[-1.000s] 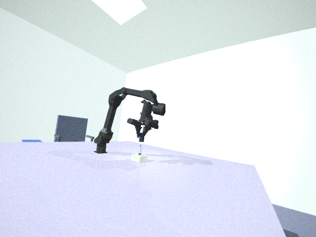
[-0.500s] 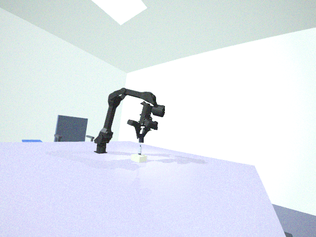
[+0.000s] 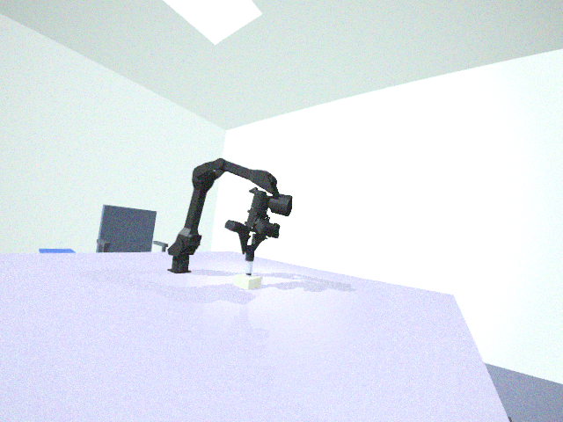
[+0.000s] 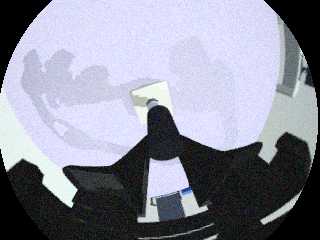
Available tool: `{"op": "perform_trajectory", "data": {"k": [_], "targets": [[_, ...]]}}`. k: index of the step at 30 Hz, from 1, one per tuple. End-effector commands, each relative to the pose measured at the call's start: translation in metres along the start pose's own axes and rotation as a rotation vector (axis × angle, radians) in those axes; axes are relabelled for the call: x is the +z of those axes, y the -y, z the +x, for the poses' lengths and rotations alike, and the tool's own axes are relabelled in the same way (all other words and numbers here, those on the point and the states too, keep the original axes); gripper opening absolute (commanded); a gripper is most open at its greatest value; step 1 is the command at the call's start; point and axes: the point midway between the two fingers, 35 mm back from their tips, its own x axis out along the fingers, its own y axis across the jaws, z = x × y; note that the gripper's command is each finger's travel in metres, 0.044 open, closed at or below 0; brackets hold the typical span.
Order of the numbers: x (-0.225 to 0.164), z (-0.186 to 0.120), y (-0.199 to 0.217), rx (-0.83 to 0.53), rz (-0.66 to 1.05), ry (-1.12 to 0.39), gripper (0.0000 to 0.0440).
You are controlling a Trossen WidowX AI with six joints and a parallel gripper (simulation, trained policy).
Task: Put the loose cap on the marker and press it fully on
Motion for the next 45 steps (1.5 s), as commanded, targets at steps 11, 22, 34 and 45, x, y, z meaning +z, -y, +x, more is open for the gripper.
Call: {"op": "perform_trajectory", "data": {"k": [11,22,34,45], "targets": [[0.001,0.039,0.002,-0.012,-0.062,-0.035,0.0003],[0.003,0.054,0.001,-0.016,-0.11,-0.025,0.0014],[-0.001,0.058,0.004,-0.024,-0.121,-0.042,0.0121],[-0.01,0.054,0.007,-0.015,-0.141,-0.055,0.0261]]}}
